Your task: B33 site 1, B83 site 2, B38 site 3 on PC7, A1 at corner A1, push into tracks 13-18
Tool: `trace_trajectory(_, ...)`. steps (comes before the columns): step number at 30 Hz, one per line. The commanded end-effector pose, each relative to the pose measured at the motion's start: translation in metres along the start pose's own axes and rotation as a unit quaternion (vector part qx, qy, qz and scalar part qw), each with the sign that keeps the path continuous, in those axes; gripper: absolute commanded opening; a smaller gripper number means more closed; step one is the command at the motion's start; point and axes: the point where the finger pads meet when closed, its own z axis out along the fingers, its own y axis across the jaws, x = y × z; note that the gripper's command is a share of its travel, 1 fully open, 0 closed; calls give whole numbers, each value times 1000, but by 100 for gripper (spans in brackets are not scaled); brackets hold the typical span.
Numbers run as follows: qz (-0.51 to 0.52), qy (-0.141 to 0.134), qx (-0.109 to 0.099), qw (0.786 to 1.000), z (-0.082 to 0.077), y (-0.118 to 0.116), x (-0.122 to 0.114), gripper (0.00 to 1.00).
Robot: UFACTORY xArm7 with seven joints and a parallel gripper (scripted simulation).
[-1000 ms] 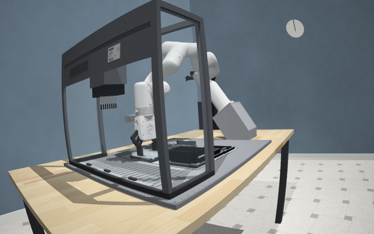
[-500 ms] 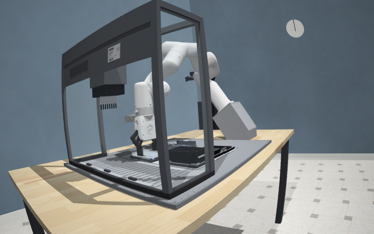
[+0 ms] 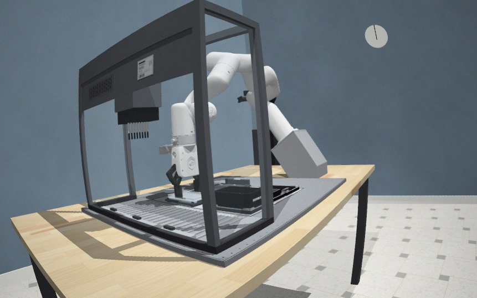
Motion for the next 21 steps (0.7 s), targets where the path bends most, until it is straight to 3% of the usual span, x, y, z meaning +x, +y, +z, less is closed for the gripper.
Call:
trace_trajectory(1,0,0,3,1000,-7,-2,0,100)
trace_trajectory(21,0,0,3,1000,-37,-2,0,100)
